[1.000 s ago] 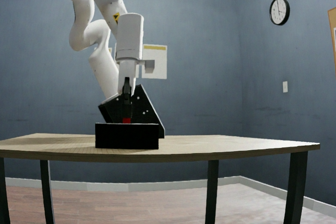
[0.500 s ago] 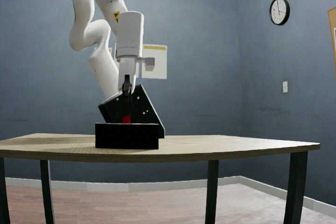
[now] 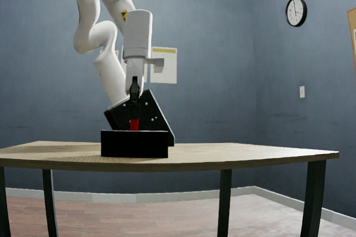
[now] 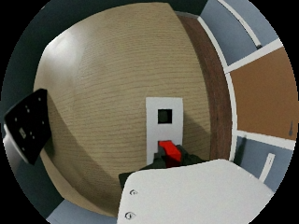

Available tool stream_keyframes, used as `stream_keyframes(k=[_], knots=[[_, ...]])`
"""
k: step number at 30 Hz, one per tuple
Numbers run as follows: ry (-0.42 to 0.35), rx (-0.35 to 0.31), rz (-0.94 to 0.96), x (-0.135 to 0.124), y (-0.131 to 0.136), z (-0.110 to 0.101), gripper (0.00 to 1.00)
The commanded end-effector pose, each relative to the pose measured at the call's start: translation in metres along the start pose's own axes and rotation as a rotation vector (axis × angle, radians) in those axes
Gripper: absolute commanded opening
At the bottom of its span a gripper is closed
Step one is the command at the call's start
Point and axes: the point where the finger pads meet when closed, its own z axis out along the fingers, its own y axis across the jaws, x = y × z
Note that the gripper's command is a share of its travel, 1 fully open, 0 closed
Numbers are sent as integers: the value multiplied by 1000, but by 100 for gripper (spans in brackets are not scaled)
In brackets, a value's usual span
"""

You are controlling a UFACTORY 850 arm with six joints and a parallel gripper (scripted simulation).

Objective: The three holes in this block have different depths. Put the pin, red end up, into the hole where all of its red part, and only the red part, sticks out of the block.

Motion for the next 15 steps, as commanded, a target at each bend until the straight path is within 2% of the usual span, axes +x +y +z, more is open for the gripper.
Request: stream_keyframes(k=[1, 12, 13, 15], knots=[[0, -1, 0, 0, 1, -4, 0], [0, -1, 0, 0, 1, -4, 0], [0, -1, 0, 0, 1, -19, 0], [0, -1, 0, 0, 1, -19, 0]])
